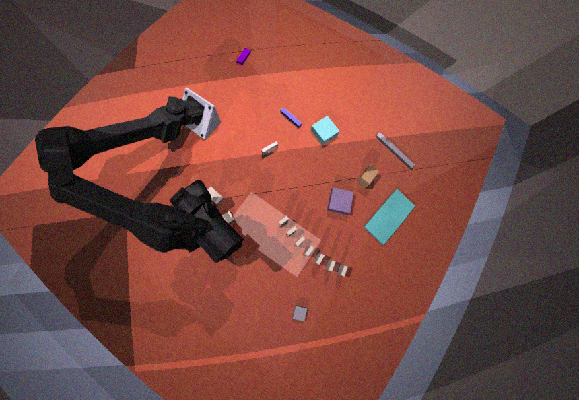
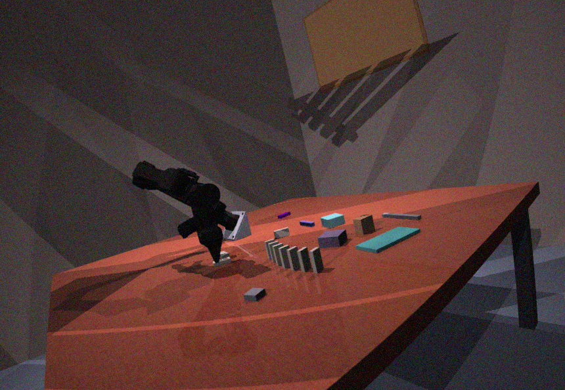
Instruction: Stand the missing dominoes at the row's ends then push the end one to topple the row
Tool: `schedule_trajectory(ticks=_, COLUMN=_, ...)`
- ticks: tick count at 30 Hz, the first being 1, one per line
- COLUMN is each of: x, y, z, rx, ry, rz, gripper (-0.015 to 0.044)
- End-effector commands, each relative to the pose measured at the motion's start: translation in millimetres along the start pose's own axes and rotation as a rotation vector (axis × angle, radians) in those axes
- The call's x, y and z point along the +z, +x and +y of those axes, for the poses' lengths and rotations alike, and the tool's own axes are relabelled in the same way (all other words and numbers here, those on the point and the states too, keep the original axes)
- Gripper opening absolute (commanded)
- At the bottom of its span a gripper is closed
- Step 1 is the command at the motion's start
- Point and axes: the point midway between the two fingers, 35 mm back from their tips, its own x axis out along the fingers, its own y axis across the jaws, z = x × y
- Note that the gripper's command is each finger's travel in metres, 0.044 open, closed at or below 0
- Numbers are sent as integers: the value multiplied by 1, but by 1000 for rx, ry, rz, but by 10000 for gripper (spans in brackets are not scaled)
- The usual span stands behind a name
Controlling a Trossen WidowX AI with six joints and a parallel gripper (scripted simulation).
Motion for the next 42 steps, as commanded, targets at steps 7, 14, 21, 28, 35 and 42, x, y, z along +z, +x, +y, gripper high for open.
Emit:
schedule_trajectory(ticks=7, x=2, y=14, z=-1, rx=10, ry=0, rz=-6, gripper=440)
schedule_trajectory(ticks=14, x=3, y=19, z=-1, rx=11, ry=0, rz=-6, gripper=440)
schedule_trajectory(ticks=21, x=3, y=19, z=-1, rx=11, ry=0, rz=-6, gripper=335)
schedule_trajectory(ticks=28, x=3, y=19, z=-1, rx=11, ry=0, rz=-6, gripper=151)
schedule_trajectory(ticks=35, x=3, y=19, z=-1, rx=11, ry=0, rz=-6, gripper=107)
schedule_trajectory(ticks=42, x=5, y=0, z=-1, rx=10, ry=0, rz=-6, gripper=107)
